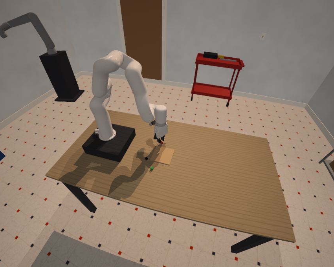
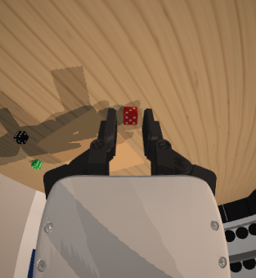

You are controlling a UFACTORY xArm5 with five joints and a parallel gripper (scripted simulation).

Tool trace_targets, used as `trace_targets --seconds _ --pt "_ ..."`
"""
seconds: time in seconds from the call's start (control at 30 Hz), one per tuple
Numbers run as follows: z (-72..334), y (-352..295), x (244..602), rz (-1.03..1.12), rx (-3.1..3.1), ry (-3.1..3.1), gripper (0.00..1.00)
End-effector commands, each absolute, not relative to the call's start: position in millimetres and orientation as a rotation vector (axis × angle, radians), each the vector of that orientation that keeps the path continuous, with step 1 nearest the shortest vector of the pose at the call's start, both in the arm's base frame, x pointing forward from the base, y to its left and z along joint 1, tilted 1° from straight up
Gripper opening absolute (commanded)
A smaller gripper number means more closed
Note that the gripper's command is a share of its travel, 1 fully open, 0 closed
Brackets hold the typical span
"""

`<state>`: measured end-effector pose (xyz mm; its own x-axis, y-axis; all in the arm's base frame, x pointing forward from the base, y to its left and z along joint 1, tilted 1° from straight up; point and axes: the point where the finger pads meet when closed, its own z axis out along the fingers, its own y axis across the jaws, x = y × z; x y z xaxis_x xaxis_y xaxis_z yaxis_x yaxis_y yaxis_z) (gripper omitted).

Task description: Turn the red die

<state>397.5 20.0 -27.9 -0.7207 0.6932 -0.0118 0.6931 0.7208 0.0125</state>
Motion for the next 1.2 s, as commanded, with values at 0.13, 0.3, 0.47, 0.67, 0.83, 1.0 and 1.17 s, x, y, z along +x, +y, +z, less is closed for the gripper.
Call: trace_targets --seconds 0.13,0.3,0.47,0.67,0.83,1.0,1.17 --pt "-31 20 399 0.013 1.167 2.897 0.31" --pt "-34 20 399 0.013 1.167 2.897 0.31" --pt "-40 21 399 0.013 1.167 2.897 0.31" --pt "-45 21 399 0.013 1.167 2.897 0.31" --pt "-46 21 399 0.013 1.167 2.897 0.31" --pt "-46 21 399 0.013 1.167 2.897 0.31" --pt "-46 21 399 0.013 1.167 2.897 0.31"
